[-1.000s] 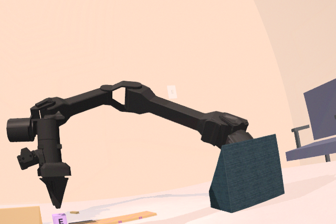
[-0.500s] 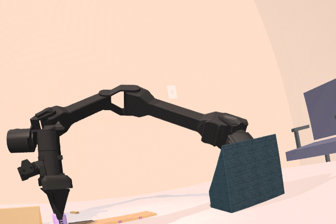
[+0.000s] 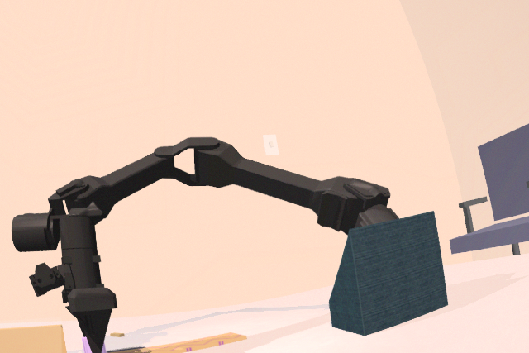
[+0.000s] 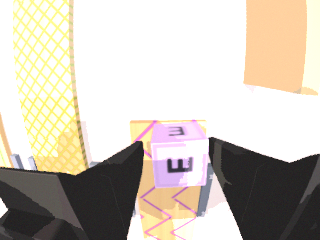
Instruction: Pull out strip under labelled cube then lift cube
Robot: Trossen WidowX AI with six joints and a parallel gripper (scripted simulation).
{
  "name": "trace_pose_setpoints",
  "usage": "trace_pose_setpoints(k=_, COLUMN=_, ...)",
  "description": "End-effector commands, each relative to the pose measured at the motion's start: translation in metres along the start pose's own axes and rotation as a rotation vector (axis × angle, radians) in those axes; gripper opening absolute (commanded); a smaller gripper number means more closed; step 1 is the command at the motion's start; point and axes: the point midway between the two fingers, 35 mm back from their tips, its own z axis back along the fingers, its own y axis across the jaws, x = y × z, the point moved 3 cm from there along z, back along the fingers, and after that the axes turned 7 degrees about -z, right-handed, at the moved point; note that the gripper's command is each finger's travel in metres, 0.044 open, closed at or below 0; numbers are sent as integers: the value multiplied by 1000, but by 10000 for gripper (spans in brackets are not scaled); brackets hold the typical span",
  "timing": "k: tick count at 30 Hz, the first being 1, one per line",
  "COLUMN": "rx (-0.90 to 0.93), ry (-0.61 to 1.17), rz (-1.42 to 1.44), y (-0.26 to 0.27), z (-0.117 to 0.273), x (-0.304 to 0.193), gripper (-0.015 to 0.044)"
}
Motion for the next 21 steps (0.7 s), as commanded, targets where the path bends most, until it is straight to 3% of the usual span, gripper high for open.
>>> trace_pose_setpoints(k=1, rx=0, ry=0, rz=0, y=0, z=0, x=0, gripper=145)
trace_pose_setpoints(k=8, rx=0, ry=0, rz=0, y=0, z=0, x=0, gripper=98)
trace_pose_setpoints(k=12, rx=0, ry=0, rz=0, y=1, z=2, x=-2, gripper=0)
trace_pose_setpoints(k=21, rx=2, ry=3, rz=3, y=14, z=25, x=-29, gripper=0)
